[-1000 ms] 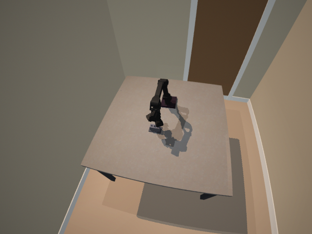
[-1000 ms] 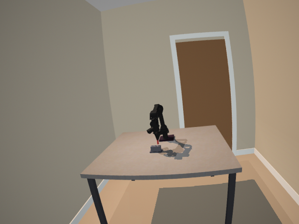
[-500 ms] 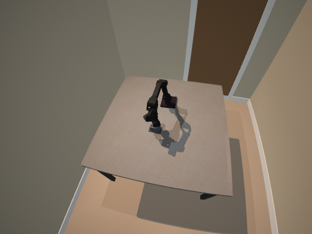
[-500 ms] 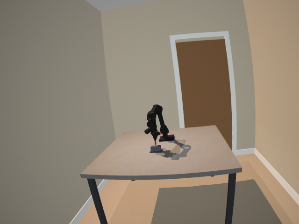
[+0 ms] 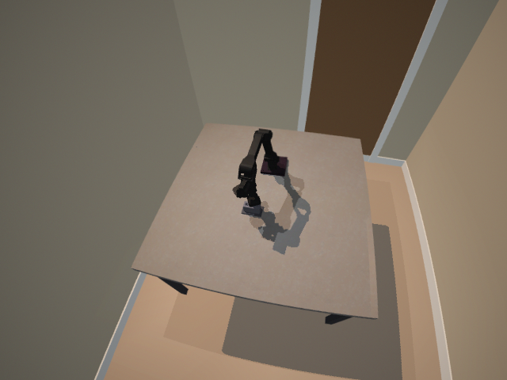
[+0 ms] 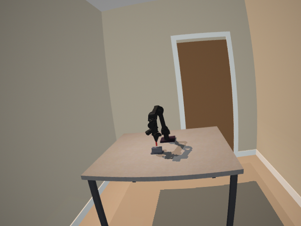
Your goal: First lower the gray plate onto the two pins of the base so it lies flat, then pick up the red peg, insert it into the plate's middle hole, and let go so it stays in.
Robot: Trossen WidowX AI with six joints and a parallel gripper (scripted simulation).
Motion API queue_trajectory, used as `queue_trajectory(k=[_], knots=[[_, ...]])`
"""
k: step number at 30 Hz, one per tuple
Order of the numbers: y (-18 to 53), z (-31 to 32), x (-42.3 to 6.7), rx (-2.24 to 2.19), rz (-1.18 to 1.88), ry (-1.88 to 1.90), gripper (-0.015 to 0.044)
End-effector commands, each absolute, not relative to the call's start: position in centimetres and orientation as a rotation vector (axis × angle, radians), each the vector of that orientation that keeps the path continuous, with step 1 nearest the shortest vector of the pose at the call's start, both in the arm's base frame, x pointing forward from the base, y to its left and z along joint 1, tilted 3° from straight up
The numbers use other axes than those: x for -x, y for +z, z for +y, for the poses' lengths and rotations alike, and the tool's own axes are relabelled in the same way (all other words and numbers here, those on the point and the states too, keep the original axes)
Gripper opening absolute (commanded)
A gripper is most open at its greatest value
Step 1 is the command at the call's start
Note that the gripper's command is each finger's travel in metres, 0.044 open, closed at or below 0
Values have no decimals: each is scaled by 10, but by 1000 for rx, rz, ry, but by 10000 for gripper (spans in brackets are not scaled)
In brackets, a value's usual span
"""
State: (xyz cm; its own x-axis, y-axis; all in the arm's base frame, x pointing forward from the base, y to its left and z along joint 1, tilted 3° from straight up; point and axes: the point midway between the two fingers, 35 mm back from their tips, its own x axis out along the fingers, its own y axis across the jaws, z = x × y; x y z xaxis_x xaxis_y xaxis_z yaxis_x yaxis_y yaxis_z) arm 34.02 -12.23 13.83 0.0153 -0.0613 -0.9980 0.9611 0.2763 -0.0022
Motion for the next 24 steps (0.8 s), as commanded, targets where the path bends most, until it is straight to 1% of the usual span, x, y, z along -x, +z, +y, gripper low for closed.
queue_trajectory(k=[1,16,24], knots=[[138,-122,-340,-960,1278,-1026,0],[121,-124,-339,-954,1281,-1025,0],[123,-124,-340,-960,1278,-1026,0]])
